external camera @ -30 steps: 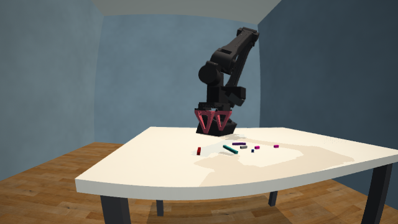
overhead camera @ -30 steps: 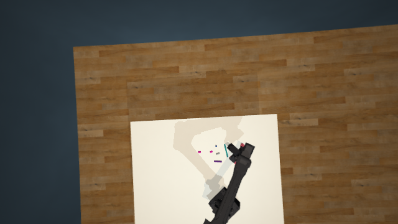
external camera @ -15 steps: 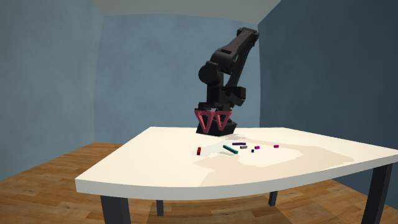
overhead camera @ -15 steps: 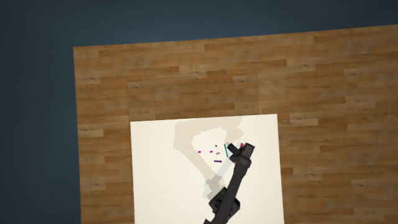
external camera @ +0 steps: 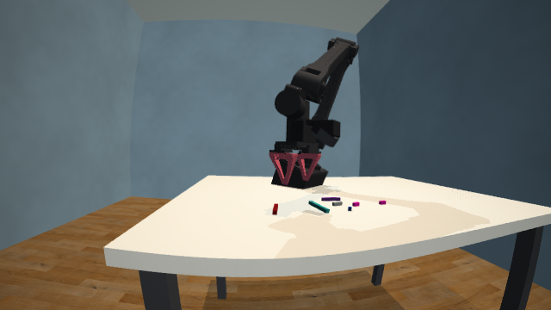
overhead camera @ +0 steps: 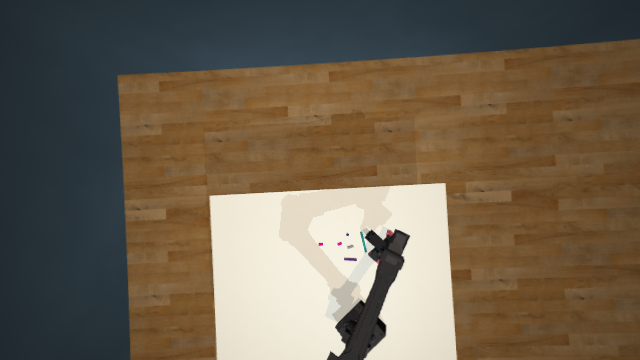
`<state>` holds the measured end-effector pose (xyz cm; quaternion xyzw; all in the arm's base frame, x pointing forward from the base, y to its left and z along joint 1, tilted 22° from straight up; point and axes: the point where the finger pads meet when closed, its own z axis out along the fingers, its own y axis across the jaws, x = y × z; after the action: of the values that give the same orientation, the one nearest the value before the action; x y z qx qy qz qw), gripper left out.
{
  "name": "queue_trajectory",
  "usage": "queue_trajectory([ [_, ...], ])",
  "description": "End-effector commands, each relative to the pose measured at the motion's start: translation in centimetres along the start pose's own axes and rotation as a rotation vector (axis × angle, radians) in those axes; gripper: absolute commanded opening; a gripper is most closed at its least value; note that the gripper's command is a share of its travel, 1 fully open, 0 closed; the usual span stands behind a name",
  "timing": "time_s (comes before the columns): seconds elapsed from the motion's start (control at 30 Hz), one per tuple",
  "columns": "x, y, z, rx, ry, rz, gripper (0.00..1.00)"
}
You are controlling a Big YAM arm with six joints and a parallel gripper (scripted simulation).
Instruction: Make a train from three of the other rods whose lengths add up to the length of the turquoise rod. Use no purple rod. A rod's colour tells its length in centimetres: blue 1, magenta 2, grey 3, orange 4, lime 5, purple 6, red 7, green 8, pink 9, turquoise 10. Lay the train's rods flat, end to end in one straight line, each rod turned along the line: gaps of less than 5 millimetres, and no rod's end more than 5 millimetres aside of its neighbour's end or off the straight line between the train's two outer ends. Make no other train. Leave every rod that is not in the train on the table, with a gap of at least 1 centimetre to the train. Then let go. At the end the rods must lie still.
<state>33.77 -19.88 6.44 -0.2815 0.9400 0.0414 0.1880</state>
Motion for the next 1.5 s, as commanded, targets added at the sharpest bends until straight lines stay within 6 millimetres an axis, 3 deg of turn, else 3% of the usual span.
queue_trajectory([
  [0.0,-1.1,-1.7,-0.9,0.018,-0.013,-0.02,1.0],
  [0.73,-1.5,-1.3,-0.7,0.013,-0.012,0.007,1.0],
  [0.83,-2.6,-1.0,-1.7,0.039,-0.018,0.055,1.0],
  [1.0,-3.5,-0.1,-1.4,0.031,-0.017,0.169,1.0],
  [1.07,-3.5,0.5,-0.2,0.003,-0.001,0.229,1.0],
  [1.17,-4.9,1.3,-1.0,0.021,-0.013,0.331,1.0],
  [1.3,-5.4,1.9,-0.9,0.019,-0.012,0.393,1.0],
  [1.37,-4.9,2.0,0.1,-0.003,0.005,0.402,1.0],
  [1.4,-5.9,2.5,-0.7,0.014,-0.01,0.458,1.0],
  [1.47,-5.8,2.5,-0.6,0.011,-0.006,0.459,1.0],
])
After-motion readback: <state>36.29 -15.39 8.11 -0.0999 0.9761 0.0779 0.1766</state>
